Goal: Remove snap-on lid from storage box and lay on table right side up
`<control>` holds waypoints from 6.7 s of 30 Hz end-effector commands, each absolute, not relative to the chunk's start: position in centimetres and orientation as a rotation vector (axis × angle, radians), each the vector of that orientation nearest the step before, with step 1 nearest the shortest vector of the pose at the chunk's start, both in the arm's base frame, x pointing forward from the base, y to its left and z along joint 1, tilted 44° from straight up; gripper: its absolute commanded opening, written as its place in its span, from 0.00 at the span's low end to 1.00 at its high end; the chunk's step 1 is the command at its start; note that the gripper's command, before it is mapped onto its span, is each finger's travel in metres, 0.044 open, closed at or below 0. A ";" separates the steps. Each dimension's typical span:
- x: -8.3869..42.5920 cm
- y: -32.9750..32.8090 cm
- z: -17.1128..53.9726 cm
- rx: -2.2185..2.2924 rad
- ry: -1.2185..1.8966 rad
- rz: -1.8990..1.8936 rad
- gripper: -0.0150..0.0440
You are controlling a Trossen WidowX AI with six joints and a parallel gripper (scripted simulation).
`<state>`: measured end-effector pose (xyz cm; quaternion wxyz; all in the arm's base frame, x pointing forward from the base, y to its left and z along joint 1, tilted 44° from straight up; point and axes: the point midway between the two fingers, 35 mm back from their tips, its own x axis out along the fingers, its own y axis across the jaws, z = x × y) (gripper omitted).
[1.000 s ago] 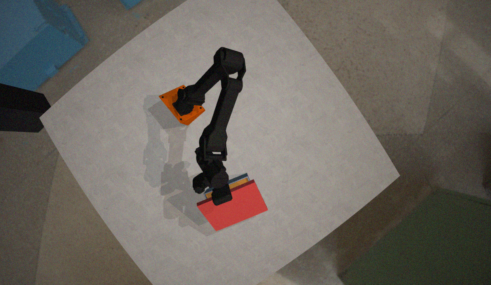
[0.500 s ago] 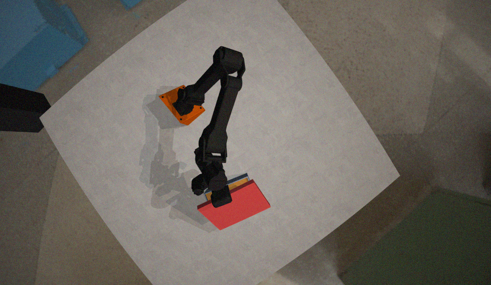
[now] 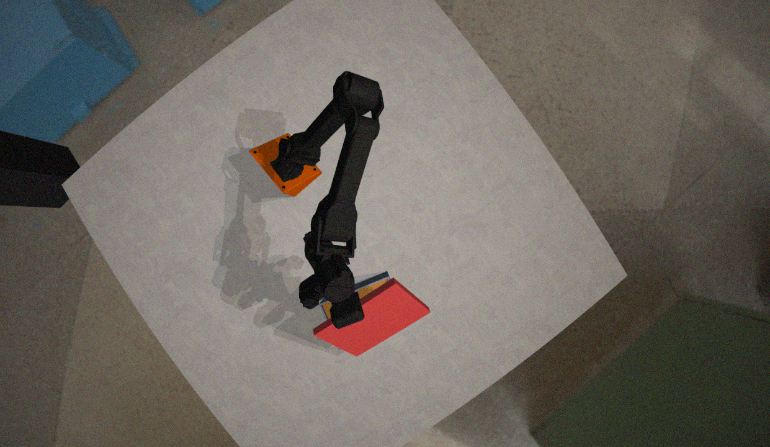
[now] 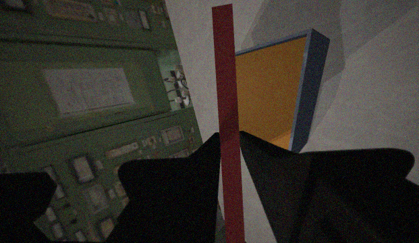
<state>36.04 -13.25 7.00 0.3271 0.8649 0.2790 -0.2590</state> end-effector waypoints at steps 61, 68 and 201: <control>33.0 -21.2 1.7 2.257 0.721 -0.667 0.25; 32.5 -22.2 0.8 2.256 0.720 -0.667 0.25; 26.8 -32.1 -12.7 2.244 0.715 -0.671 0.25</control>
